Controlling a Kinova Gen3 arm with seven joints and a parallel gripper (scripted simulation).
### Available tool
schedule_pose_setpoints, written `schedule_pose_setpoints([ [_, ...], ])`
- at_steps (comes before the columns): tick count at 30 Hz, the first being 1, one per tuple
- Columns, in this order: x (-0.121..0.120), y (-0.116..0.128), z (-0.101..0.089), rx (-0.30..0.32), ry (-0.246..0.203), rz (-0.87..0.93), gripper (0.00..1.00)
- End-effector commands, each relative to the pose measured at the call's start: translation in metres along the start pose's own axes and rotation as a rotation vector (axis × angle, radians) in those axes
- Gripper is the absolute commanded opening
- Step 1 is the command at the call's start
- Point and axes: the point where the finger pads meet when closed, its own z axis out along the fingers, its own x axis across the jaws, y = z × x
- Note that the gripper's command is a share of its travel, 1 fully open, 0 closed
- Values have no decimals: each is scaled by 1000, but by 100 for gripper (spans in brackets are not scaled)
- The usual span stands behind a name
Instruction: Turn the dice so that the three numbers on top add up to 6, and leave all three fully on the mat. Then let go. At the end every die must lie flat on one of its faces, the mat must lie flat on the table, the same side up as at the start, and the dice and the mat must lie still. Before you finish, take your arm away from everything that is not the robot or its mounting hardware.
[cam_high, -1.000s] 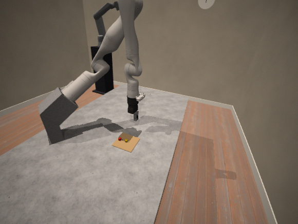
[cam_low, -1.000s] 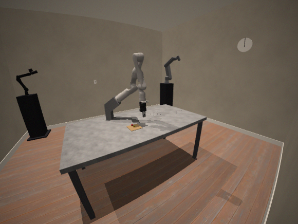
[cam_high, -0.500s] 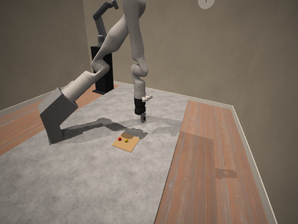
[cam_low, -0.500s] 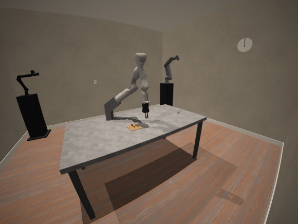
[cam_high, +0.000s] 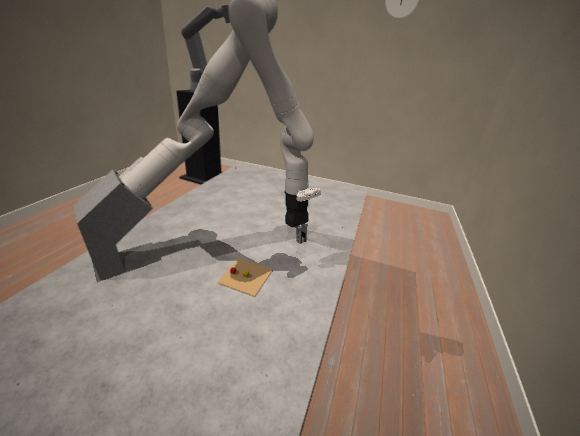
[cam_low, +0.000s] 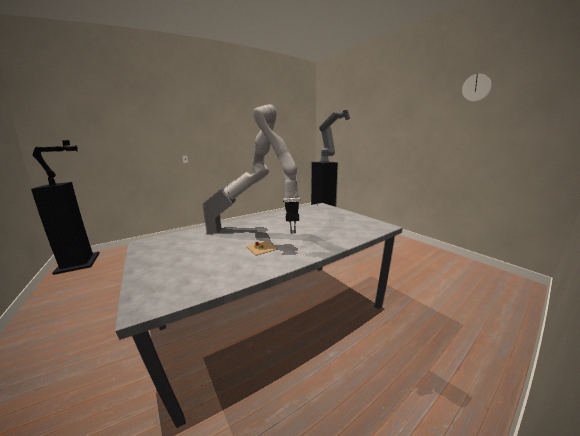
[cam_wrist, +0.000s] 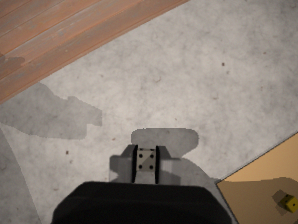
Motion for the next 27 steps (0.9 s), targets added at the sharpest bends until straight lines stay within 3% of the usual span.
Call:
schedule_pose_setpoints([
  [1,-18,-24,3,5,-21,70,34],
  [3,-18,-24,3,5,-21,70,34],
  [18,-73,-155,-8,89,-80,588,34],
  [20,-73,-155,-8,89,-80,588,34],
  [27,-91,-222,-20,124,-127,879,34],
])
